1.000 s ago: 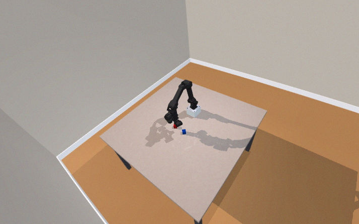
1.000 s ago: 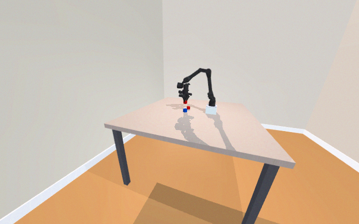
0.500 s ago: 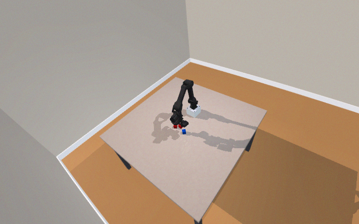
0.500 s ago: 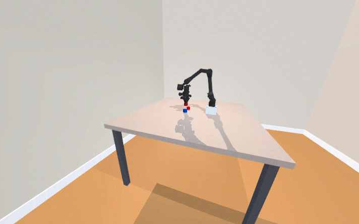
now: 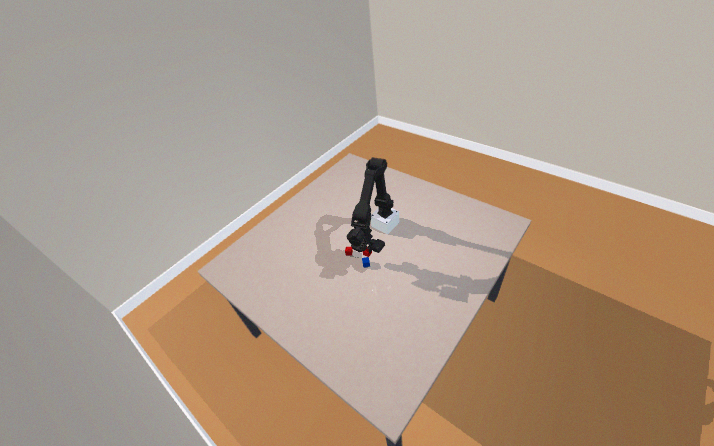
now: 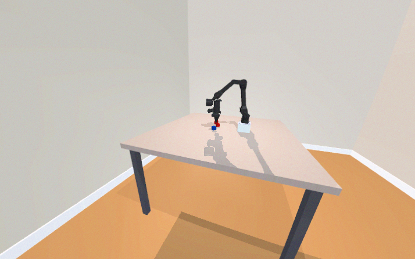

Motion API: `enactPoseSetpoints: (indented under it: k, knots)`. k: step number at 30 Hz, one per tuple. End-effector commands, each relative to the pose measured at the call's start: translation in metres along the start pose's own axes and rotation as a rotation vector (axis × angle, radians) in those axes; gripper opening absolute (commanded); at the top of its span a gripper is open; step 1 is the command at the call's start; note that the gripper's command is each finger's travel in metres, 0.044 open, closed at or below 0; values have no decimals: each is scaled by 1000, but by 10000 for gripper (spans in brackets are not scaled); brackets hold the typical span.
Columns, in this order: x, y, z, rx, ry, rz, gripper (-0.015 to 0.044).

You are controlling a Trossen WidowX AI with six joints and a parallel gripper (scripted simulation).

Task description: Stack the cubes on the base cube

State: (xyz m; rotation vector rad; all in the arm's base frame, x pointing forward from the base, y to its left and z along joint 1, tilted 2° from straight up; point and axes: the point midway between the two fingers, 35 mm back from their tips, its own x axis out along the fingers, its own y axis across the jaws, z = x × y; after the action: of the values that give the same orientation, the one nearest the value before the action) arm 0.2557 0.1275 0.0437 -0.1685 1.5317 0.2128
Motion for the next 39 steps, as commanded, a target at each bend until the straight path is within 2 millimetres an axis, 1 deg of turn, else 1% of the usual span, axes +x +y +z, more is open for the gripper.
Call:
enactPoseSetpoints:
  k: [1, 8, 18, 39]
  knots:
    - [-3, 1, 0, -12, -14, 0, 105]
    - [-1, 1, 0, -13, -14, 0, 105]
    - [23, 1, 1, -14, -14, 0, 105]
    - [25, 1, 1, -13, -14, 0, 105]
